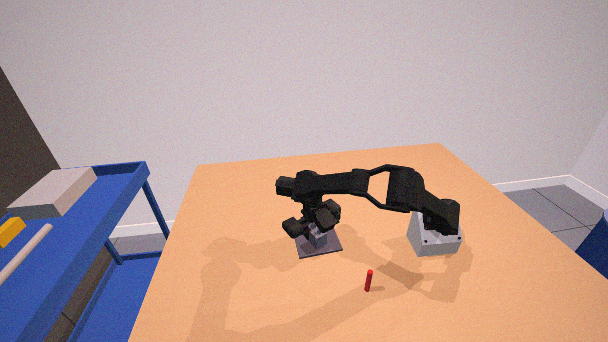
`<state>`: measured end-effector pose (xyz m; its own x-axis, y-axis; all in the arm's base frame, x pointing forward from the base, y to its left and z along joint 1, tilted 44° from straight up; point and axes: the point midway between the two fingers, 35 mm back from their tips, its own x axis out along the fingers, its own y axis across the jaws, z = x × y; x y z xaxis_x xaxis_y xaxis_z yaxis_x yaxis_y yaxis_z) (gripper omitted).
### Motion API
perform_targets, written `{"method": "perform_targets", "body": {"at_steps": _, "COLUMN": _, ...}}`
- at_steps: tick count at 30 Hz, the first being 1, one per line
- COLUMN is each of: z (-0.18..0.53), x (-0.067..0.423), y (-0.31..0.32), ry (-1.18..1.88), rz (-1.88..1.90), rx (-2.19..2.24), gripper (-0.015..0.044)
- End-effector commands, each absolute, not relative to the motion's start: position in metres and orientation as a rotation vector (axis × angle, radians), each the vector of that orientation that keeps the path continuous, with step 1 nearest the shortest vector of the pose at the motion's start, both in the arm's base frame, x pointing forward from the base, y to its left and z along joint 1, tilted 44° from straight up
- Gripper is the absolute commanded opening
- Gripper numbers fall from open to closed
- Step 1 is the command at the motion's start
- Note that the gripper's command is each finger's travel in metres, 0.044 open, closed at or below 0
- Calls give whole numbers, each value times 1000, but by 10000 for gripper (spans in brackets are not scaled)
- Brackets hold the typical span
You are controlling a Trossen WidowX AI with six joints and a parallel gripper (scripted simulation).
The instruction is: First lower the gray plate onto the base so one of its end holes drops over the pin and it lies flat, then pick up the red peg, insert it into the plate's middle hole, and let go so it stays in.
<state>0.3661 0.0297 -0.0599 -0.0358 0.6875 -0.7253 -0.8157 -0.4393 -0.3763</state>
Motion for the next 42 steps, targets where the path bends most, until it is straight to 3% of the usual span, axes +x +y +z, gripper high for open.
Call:
{"method": "perform_targets", "body": {"at_steps": 1, "z": -65, "x": 363, "y": 34, "ry": 172, "rz": 1715, "rx": -1075, "gripper": 0}}
{"method": "perform_targets", "body": {"at_steps": 8, "z": -61, "x": 366, "y": 31, "ry": 169, "rz": 1714, "rx": -1087, "gripper": 0}}
{"method": "perform_targets", "body": {"at_steps": 25, "z": -61, "x": 366, "y": 31, "ry": 169, "rz": 1714, "rx": -1087, "gripper": 440}}
{"method": "perform_targets", "body": {"at_steps": 30, "z": -59, "x": 366, "y": 29, "ry": 169, "rz": 1714, "rx": -1088, "gripper": 440}}
{"method": "perform_targets", "body": {"at_steps": 37, "z": 13, "x": 372, "y": -43, "ry": 178, "rz": 1715, "rx": -1081, "gripper": 440}}
{"method": "perform_targets", "body": {"at_steps": 42, "z": 21, "x": 372, "y": -53, "ry": 177, "rz": 1716, "rx": -1079, "gripper": 440}}
